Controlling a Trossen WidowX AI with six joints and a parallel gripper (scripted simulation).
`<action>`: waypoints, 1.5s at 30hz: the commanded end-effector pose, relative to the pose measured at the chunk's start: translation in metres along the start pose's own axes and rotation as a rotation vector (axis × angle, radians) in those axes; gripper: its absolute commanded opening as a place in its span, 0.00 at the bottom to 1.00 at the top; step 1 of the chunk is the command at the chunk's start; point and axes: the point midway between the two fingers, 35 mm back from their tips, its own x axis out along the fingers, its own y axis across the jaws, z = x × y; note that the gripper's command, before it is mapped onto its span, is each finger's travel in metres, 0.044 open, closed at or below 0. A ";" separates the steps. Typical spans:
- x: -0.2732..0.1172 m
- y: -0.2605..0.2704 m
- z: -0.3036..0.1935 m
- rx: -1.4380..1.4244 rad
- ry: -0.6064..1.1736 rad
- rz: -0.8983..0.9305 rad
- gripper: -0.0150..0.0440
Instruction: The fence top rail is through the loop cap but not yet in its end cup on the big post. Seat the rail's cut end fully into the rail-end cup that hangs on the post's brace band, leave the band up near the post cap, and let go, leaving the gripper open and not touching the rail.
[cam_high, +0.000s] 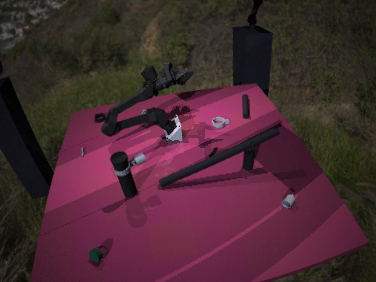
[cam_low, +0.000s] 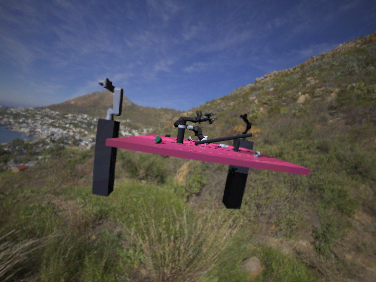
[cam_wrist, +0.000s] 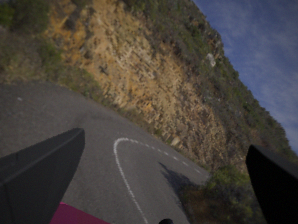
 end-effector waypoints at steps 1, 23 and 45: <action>0.001 -0.002 -0.001 0.004 0.010 -0.003 0.98; 0.027 -0.215 -0.182 0.697 1.263 -0.665 1.00; -0.081 -0.285 -0.241 0.527 1.716 -0.339 1.00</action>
